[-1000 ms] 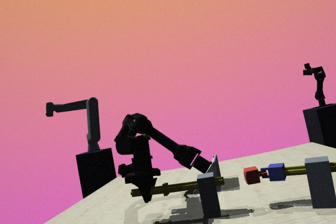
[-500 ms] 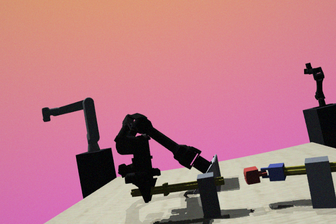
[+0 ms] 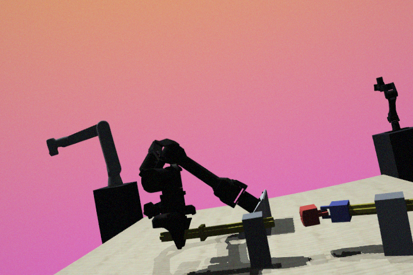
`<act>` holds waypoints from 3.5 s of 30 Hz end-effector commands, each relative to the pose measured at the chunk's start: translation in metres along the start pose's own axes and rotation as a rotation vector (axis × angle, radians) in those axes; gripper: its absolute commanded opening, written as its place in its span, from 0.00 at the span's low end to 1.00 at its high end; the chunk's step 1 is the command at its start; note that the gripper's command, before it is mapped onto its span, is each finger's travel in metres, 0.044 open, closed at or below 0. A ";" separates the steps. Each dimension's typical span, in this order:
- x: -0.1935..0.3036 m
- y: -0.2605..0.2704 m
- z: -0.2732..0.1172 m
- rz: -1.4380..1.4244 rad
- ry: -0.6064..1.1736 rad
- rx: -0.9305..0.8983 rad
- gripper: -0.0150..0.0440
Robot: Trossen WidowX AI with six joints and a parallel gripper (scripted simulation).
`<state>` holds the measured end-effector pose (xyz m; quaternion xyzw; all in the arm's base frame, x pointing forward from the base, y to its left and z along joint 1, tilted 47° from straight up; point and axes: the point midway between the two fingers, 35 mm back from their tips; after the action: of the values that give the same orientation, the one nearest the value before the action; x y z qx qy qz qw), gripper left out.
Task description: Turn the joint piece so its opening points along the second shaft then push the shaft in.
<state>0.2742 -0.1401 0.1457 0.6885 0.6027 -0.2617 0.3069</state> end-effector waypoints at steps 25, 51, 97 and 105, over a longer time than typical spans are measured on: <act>-0.002 0.000 0.000 0.002 -0.009 0.080 0.25; 0.037 -0.004 0.001 -0.001 -0.004 0.103 0.25; 0.105 -0.011 0.000 -0.001 -0.001 0.104 0.25; 0.104 -0.011 -0.001 -0.001 -0.006 0.100 0.25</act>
<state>0.2774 -0.0694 0.0689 0.7020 0.5879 -0.2943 0.2737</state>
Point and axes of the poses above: the point midway between the two fingers, 35 mm back from their tips, its own z axis out along the fingers, its own y axis across the jaws, x = y × z, and after that the axes turned 6 degrees about z, right-handed
